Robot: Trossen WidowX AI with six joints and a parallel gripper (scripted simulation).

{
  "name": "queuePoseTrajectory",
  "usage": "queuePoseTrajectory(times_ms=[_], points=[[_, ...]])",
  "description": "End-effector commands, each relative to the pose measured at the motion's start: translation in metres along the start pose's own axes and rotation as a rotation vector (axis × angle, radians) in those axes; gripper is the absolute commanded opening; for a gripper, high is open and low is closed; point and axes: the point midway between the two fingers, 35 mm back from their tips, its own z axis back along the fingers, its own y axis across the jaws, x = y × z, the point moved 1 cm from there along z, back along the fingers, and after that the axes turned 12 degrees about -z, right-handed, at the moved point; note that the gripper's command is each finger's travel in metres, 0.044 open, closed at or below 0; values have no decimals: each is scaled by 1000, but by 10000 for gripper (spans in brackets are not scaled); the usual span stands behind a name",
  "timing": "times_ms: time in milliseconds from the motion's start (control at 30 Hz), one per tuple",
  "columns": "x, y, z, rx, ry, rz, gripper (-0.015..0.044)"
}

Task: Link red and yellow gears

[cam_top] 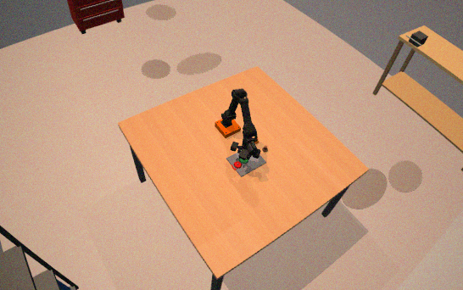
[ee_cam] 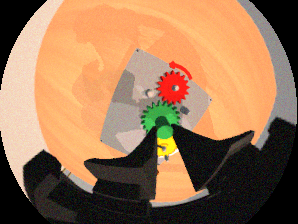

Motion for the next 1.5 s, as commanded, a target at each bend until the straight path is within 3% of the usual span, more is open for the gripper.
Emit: queuePoseTrajectory(times_ms=[0, 367, 967, 1267, 1467], points=[[-1, -1, -1, 0, 3, 76, 0], [0, 0, -3, 0, 3, 99, 0], [0, -1, -5, -1, 3, -181, 0], [0, 0, -6, -1, 3, -140, 0], [-1, 0, -3, -1, 3, -74, 140]])
